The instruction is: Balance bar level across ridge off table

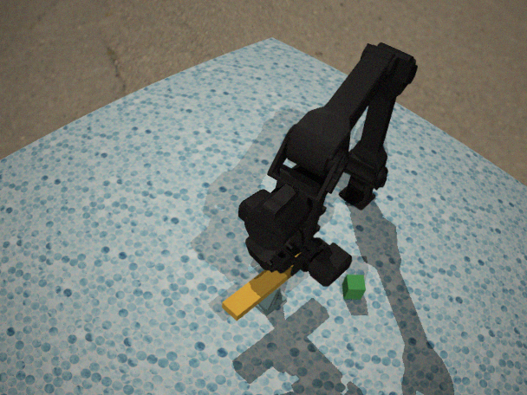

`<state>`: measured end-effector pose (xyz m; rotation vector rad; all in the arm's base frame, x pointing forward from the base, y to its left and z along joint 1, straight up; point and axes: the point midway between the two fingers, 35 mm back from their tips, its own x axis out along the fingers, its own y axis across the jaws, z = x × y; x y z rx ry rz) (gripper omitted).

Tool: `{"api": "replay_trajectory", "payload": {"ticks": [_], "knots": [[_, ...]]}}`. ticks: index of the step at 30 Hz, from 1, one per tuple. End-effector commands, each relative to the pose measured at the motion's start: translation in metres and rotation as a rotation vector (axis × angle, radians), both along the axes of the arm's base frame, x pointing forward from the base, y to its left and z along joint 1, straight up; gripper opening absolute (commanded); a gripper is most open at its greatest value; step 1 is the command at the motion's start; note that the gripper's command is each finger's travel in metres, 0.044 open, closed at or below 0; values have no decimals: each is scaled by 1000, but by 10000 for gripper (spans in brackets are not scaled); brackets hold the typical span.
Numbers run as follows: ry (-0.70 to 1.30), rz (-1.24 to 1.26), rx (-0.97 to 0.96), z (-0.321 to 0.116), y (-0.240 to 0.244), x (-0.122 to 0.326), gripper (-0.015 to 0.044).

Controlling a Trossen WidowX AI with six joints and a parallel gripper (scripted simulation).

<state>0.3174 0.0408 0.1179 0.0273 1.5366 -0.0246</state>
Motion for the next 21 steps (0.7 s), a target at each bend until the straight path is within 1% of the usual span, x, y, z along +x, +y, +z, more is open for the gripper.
{"api": "replay_trajectory", "payload": {"ticks": [1,21], "knots": [[-1,1,3,-1,0,0,0],[-1,1,3,-3,0,0,0]]}}
